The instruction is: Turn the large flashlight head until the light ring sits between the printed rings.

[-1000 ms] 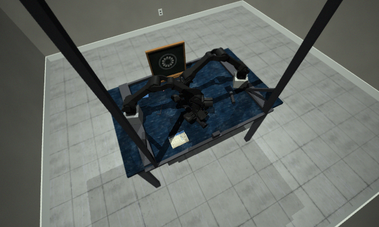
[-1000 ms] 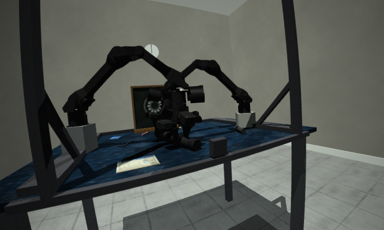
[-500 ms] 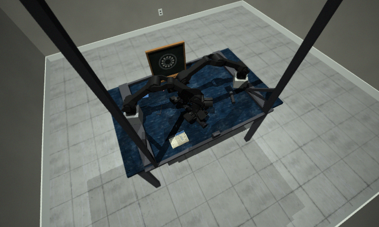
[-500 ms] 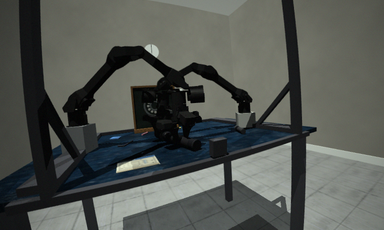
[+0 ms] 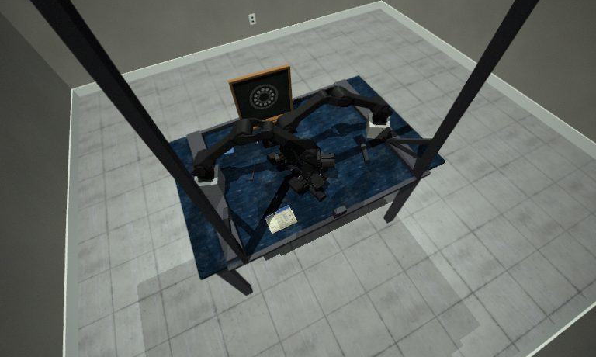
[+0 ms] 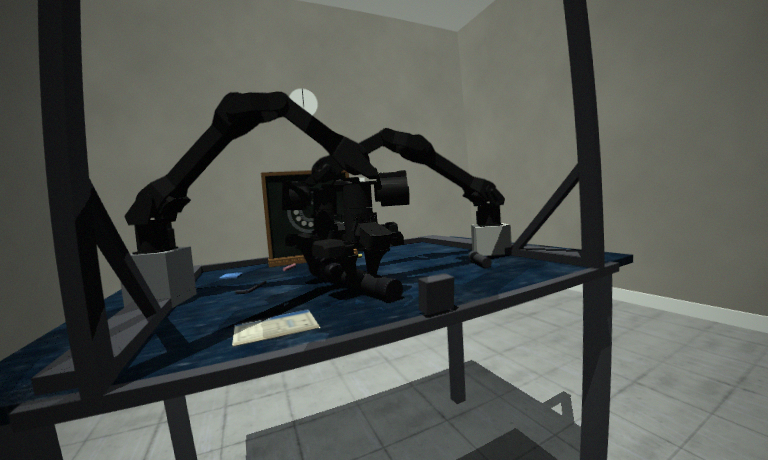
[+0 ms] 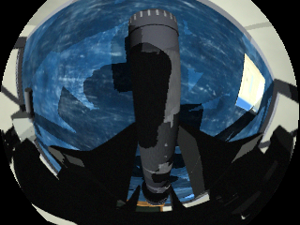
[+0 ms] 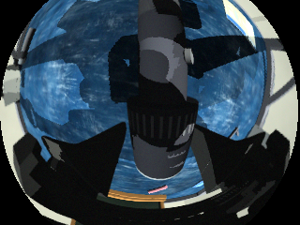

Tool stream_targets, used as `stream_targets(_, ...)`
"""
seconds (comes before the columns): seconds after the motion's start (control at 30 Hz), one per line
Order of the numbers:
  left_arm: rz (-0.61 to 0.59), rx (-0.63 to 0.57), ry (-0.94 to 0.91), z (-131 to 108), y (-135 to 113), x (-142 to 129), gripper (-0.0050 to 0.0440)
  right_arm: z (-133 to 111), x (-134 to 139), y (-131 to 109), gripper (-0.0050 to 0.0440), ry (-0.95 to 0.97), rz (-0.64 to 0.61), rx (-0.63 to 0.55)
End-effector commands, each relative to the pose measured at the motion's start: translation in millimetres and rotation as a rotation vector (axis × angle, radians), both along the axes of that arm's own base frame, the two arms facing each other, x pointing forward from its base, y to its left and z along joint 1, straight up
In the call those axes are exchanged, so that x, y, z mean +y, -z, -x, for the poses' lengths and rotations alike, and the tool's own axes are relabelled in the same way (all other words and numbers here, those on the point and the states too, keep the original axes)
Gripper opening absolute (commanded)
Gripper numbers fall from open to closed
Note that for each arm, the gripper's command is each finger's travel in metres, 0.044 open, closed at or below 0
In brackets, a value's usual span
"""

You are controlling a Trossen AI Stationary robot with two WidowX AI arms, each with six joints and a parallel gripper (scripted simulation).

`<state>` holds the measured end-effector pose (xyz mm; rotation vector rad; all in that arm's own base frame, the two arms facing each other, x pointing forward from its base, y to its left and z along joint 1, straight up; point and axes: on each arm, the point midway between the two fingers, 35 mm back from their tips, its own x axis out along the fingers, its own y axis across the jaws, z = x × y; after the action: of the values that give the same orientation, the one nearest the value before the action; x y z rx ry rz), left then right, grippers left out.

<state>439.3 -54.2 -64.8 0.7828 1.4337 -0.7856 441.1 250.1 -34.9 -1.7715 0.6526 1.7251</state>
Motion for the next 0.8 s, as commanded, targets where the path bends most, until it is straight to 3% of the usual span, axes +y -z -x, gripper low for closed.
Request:
stream_targets(0.0, 0.008, -0.037, 0.0, -7, -15, -2, 0.013, -5, 2, -14, 0.0337, -0.002, -0.013, -0.03)
stream_targets(0.2, 0.008, -0.037, 0.0, -7, -15, -2, 0.013, -5, 2, -14, 0.0337, -0.002, -0.013, -0.03)
stream_targets(0.77, 0.008, -0.037, 0.0, -7, -15, -2, 0.013, -3, 0, -63, 0.0337, -0.002, -0.017, -0.038)
